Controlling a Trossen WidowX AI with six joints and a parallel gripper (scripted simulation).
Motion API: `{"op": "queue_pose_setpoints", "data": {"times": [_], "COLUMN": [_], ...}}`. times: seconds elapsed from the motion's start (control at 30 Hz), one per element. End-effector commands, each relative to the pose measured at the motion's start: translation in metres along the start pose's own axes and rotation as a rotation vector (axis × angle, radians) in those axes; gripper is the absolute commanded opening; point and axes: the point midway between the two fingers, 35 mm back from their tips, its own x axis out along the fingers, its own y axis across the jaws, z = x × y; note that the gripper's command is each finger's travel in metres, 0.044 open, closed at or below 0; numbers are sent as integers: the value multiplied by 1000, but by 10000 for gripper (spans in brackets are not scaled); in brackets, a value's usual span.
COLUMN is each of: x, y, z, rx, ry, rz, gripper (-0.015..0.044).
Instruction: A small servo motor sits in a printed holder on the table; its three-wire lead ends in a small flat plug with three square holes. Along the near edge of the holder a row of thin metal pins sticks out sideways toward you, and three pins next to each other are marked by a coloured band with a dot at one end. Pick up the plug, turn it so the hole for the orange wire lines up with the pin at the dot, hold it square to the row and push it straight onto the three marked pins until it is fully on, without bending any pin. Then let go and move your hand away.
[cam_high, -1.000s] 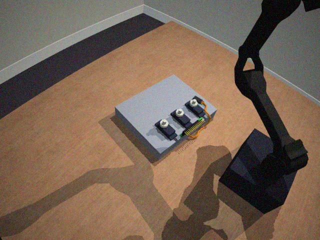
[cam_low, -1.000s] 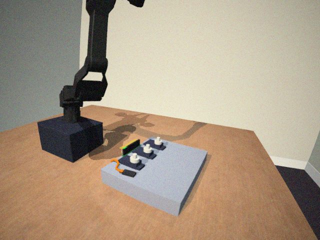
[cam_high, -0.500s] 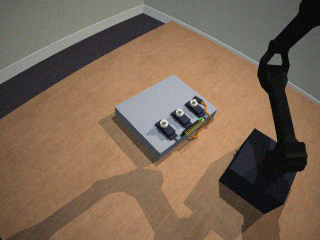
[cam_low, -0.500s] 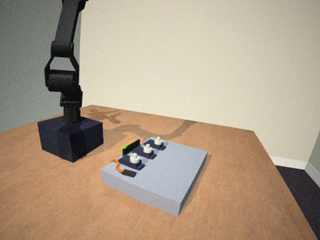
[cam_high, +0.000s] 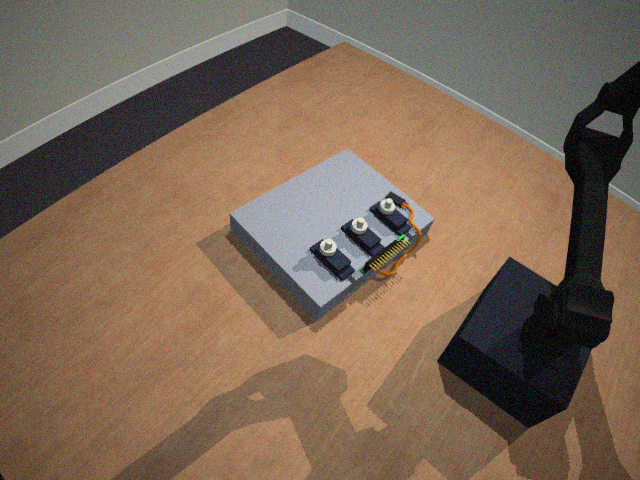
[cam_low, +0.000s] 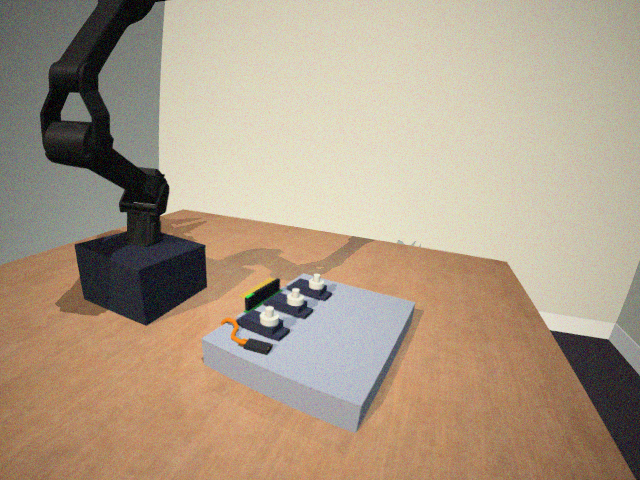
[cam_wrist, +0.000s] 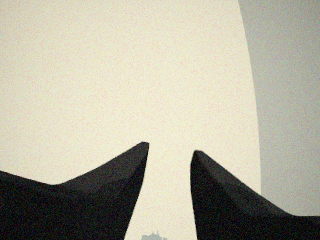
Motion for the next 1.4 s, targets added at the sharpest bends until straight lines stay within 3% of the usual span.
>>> {"op": "queue_pose_setpoints", "data": {"times": [0.0,0.67,1.37], "x": [7,45,80], "y": [11,18,-41], "z": [-9,-53,-107], "rx": [-37,-235,-385], "ry": [-1,-7,48], "rz": [-28,-226,-453], "gripper": [115,115,115]}}
